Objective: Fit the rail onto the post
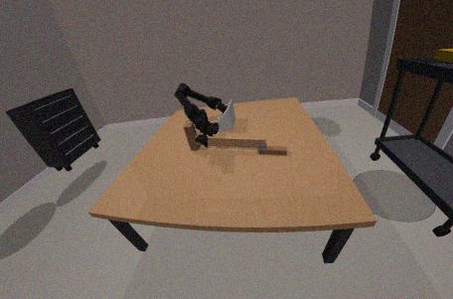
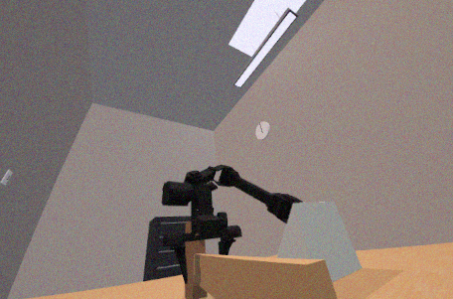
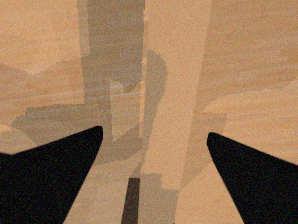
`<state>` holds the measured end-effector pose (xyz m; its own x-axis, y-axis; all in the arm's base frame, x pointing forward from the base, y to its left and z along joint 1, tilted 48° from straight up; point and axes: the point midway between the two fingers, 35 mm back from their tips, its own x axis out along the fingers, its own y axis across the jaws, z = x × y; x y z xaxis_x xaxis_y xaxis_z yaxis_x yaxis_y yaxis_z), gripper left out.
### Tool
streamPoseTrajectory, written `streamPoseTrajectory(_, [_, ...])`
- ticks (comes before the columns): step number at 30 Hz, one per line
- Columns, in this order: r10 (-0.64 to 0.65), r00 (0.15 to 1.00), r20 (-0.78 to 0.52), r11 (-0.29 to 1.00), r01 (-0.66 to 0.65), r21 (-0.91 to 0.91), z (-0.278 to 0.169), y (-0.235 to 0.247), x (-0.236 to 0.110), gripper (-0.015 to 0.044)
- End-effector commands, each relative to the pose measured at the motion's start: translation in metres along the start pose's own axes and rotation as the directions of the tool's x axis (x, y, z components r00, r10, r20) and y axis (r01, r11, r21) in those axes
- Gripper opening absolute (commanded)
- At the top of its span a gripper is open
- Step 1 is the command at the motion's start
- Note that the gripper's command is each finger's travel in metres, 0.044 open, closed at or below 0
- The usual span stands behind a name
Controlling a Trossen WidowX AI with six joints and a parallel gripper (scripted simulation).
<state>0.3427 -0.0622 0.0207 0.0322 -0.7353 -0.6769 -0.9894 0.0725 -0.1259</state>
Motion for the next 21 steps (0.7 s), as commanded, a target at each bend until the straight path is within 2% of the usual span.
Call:
streamPoseTrajectory(1, [0.0, 1.0, -0.001, 1.0, 0.0, 0.0, 0.0, 0.0, 0.0, 0.044])
streamPoseTrajectory(4, [0.0, 1.0, -0.001, 1.0, 0.0, 0.0, 0.002, 0.0, -0.002, 0.044])
streamPoseTrajectory(9, [-0.008, 1.0, 0.003, 1.0, 0.008, 0.001, 0.03, 0.0, -0.03, 0.044])
streamPoseTrajectory(21, [-0.008, 1.0, 0.003, 1.0, 0.008, 0.001, 0.03, 0.0, -0.03, 0.044])
